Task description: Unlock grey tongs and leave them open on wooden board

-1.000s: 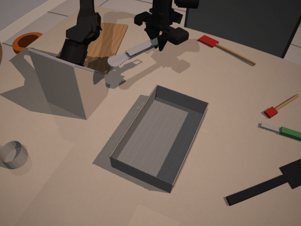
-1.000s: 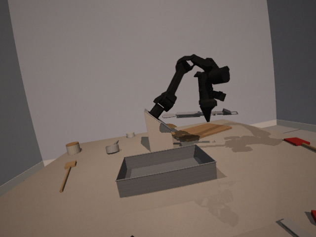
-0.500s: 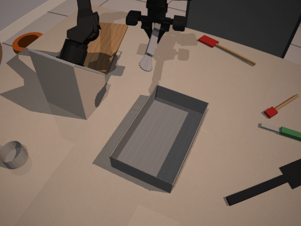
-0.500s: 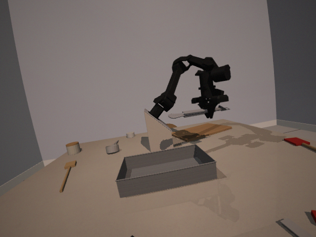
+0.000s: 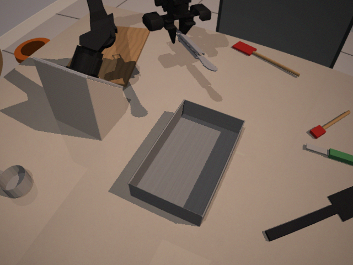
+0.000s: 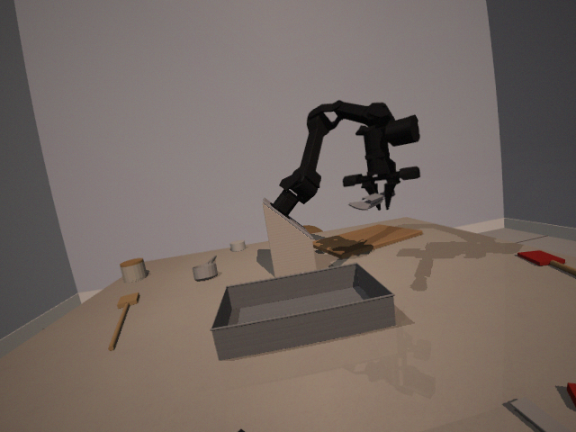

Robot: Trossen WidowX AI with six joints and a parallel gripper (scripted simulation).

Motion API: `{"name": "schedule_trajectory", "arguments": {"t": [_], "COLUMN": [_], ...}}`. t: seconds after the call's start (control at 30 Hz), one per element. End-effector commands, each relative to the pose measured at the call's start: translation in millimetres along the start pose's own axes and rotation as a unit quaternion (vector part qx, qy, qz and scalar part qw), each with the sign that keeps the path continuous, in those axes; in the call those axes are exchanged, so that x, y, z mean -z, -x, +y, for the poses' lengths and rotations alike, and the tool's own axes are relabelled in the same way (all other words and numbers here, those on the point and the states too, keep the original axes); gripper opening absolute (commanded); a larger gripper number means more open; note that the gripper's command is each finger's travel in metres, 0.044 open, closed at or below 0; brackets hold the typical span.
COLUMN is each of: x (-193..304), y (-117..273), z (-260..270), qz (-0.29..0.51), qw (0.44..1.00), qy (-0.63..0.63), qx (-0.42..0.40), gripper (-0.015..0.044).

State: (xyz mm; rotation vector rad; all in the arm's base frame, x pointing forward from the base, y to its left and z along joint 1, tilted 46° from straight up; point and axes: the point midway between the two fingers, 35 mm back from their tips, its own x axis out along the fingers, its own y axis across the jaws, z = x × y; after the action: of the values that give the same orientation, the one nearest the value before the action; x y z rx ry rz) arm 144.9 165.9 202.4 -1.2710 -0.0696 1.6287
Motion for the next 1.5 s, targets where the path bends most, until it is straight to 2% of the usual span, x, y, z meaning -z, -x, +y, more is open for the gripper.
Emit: {"name": "schedule_trajectory", "arguments": {"t": [0.0, 1.47], "x": [-2, -72], "y": [2, -39], "z": [1, 35], "qz": [0.003, 0.067], "qw": [0.999, 0.987], "qy": [0.035, -0.086], "qx": [0.000, -0.120], "gripper": [-0.0150, -0.0150]}}
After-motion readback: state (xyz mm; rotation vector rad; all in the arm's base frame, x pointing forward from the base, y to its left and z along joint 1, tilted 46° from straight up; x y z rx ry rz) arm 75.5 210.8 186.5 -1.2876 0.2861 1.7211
